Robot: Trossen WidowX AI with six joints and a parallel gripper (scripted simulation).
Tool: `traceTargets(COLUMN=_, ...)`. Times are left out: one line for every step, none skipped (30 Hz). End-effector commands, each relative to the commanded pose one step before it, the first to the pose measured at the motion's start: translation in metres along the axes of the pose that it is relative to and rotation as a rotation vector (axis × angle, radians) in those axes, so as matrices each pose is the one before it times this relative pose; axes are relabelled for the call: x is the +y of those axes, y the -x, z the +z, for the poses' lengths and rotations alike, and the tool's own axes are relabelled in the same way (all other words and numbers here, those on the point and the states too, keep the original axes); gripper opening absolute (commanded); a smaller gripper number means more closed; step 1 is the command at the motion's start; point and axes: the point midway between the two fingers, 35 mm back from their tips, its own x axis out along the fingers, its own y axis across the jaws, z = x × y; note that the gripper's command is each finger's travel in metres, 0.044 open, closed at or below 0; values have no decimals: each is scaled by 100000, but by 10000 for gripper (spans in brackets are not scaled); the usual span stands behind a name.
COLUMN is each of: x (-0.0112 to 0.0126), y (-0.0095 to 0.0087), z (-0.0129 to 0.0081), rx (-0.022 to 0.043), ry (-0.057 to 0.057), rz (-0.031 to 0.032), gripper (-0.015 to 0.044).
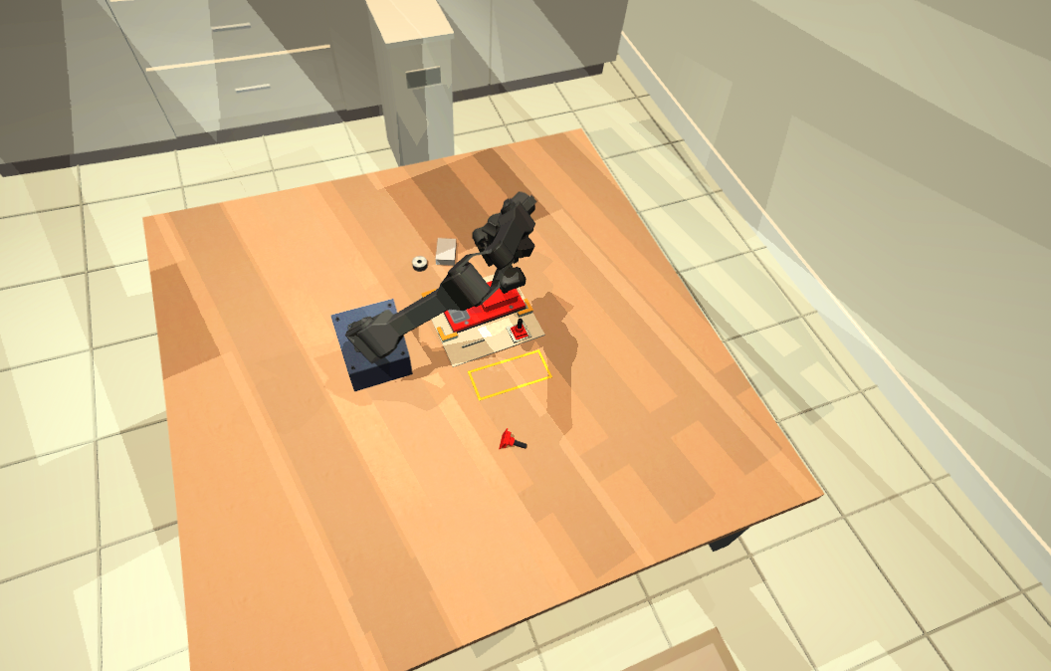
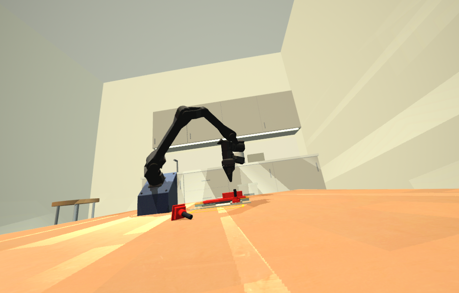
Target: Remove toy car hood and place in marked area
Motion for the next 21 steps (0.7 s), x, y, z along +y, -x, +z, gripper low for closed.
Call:
traceTargets(x=92, y=-412, z=-42, rx=182, ry=929, rz=-482, gripper=440)
traceTargets(x=2, y=-60, z=4, rx=-1, ry=0, rz=1, gripper=440)
traceTargets(x=2, y=-60, z=4, rx=-1, ry=0, rz=1, gripper=440)
traceTargets(x=2, y=-60, z=3, rx=-1, ry=0, rz=1, gripper=440)
traceTargets(x=2, y=-60, z=3, rx=-1, ry=0, rz=1, gripper=440)
traceTargets(x=2, y=-60, z=3, rx=-1, ry=0, rz=1, gripper=440)
traceTargets(x=2, y=-60, z=3, rx=-1, ry=0, rz=0, gripper=440)
traceTargets(x=2, y=-60, z=3, rx=-1, ry=0, rz=0, gripper=440)
traceTargets(x=2, y=-60, z=3, rx=-1, ry=0, rz=0, gripper=440)
traceTargets(x=2, y=-60, z=3, rx=-1, ry=0, rz=0, gripper=440)
traceTargets(x=2, y=-60, z=3, rx=-1, ry=0, rz=0, gripper=440)
traceTargets(x=2, y=-60, z=3, rx=-1, ry=0, rz=0, gripper=440)
traceTargets(x=2, y=-60, z=3, rx=-1, ry=0, rz=0, gripper=440)
traceTargets(x=1, y=-60, z=3, rx=-1, ry=0, rz=0, gripper=440)
traceTargets(x=2, y=-60, z=3, rx=-1, ry=0, rz=0, gripper=440)
traceTargets(x=2, y=-60, z=2, rx=-1, ry=0, rz=0, gripper=440)
traceTargets(x=1, y=-60, z=2, rx=-1, ry=0, rz=-1, gripper=440)
traceTargets(x=1, y=-60, z=2, rx=-1, ry=0, rz=-1, gripper=440)
traceTargets(x=2, y=-60, z=2, rx=-1, ry=0, rz=-1, gripper=440)
traceTargets(x=2, y=-60, z=2, rx=-1, ry=0, rz=-1, gripper=440)
traceTargets(x=1, y=-60, z=2, rx=-1, ry=0, rz=-1, gripper=440)
